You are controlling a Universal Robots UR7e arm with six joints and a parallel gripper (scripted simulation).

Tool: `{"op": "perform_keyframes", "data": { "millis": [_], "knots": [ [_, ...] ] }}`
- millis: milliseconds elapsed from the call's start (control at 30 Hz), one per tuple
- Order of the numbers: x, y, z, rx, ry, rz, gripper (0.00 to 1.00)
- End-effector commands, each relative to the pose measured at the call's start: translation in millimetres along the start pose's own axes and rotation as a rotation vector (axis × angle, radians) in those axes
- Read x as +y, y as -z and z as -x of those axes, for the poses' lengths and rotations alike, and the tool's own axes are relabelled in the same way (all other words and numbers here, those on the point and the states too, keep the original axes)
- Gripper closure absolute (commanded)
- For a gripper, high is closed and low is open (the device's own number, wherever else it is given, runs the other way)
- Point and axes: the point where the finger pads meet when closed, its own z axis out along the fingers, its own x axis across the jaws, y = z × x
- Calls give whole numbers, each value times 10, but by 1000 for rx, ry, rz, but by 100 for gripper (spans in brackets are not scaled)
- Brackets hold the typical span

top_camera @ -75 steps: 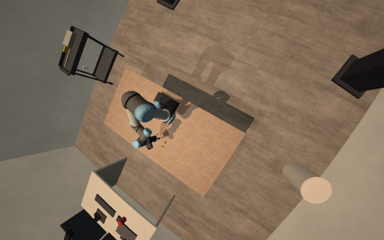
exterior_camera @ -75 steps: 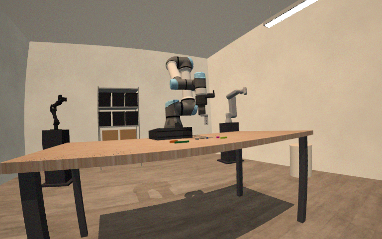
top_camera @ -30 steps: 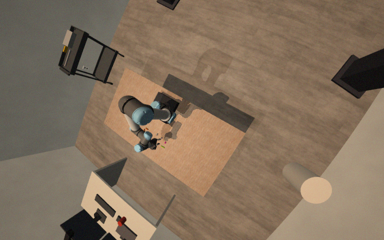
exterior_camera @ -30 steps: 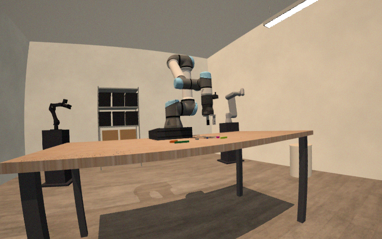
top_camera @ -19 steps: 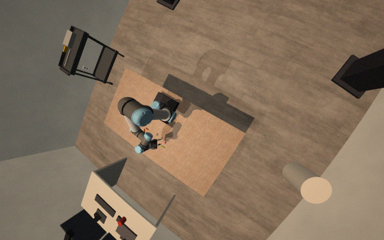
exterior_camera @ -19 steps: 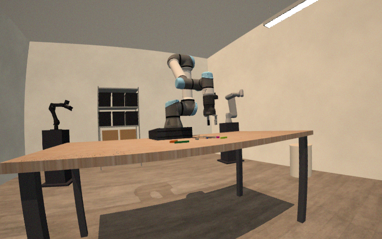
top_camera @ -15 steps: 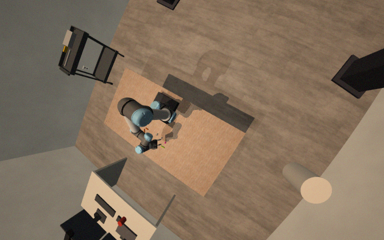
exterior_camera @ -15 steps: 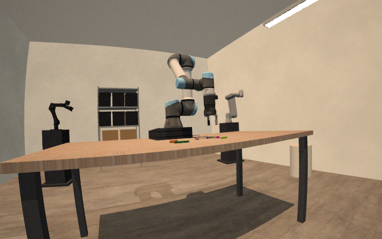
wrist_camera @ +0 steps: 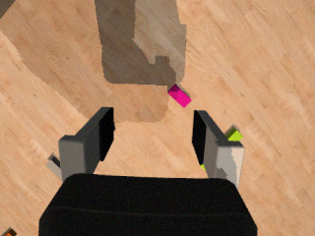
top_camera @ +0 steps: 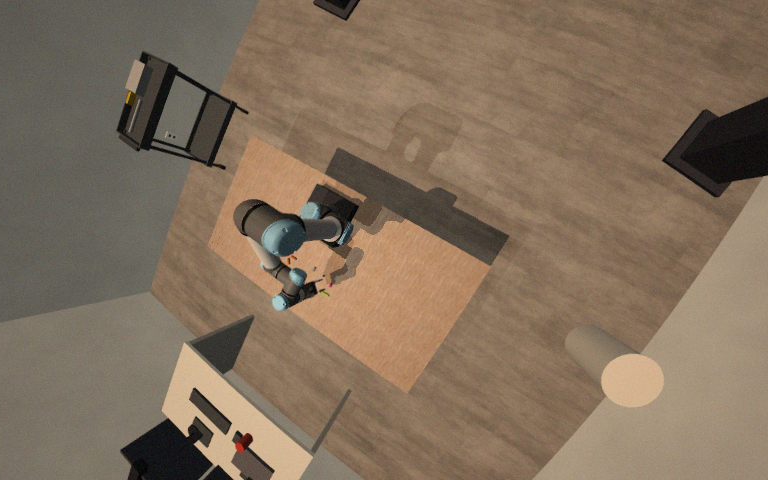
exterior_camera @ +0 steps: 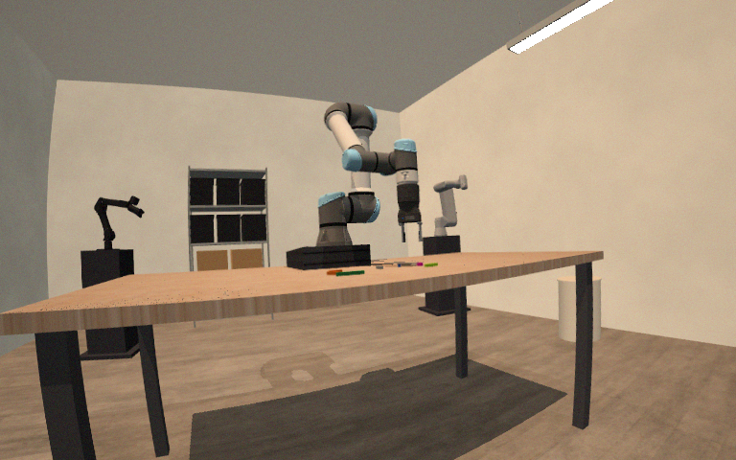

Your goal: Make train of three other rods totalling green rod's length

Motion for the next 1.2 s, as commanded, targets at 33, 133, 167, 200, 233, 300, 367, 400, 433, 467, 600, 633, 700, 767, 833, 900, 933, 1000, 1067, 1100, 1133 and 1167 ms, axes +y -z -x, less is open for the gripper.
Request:
{"op": "perform_keyframes", "data": {
  "millis": [33,133,167,200,233,300,367,400,433,467,600,633,700,767,833,900,933,1000,1067,1100,1133,1167],
  "knots": [
    [-13,-15,-59,5,187,-2,0],
    [-18,-23,-76,5,249,-2,0],
    [-20,-26,-82,5,269,-2,0],
    [-21,-29,-88,5,290,-2,0],
    [-22,-31,-94,5,310,-2,0],
    [-25,-37,-106,5,352,-2,0],
    [-27,-43,-118,5,393,-2,0],
    [-27,-43,-118,5,393,-2,0],
    [-27,-43,-118,5,393,-2,0],
    [-30,-48,-129,5,432,-2,0],
    [-34,-62,-158,6,526,-2,0],
    [-35,-65,-165,6,546,-2,0],
    [-36,-72,-178,6,588,-1,0],
    [-37,-78,-191,6,629,-1,0],
    [-38,-85,-205,6,670,-1,0],
    [-39,-91,-218,6,711,-1,0],
    [-40,-95,-225,6,732,-1,0],
    [-40,-95,-225,6,732,-1,0],
    [-41,-101,-238,6,770,-1,0],
    [-41,-104,-244,6,786,-1,0],
    [-41,-106,-249,6,801,-1,0],
    [-41,-108,-254,6,813,-1,0]
  ]
}}
